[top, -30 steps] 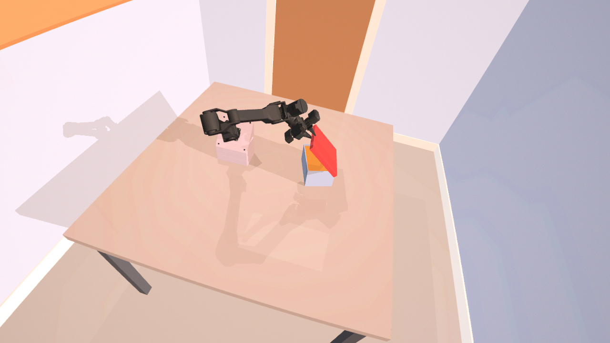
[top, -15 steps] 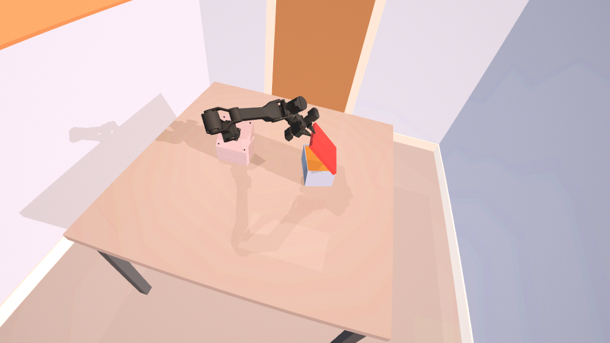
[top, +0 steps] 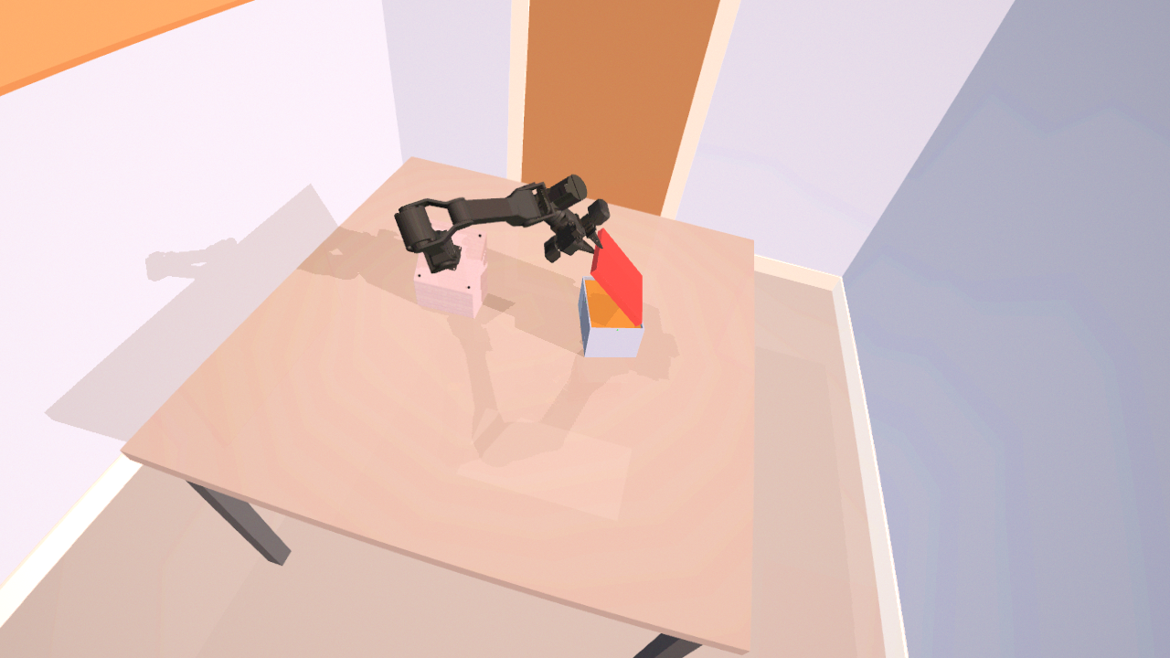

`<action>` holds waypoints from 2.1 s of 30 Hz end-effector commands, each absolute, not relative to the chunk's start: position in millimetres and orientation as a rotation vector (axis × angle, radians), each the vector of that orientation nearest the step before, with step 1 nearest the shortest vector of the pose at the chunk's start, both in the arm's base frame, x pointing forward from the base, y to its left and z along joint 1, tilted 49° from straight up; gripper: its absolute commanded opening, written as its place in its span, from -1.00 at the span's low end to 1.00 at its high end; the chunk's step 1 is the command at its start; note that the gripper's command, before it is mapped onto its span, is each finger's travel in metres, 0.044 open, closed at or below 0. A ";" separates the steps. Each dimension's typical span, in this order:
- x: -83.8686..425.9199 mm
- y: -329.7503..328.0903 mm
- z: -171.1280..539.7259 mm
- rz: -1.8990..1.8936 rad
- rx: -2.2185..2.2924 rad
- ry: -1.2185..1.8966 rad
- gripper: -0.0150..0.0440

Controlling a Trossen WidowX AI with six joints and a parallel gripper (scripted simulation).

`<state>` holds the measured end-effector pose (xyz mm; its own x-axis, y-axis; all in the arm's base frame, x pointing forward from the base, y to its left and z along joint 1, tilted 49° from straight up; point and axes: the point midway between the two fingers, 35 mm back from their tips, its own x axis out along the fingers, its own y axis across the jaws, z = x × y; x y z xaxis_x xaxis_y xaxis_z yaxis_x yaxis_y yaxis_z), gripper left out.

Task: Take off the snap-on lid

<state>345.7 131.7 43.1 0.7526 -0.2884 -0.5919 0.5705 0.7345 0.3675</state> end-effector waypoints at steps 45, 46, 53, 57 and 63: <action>309.9 192.2 -23.0 -0.490 0.579 0.531 -0.49; 309.2 193.5 -24.4 -0.490 0.579 0.531 -0.49; 303.9 202.1 -34.2 -0.490 0.580 0.531 -0.49; 300.9 207.1 -39.7 -0.489 0.580 0.531 -0.49; 296.4 214.5 -48.1 -0.489 0.581 0.532 -0.49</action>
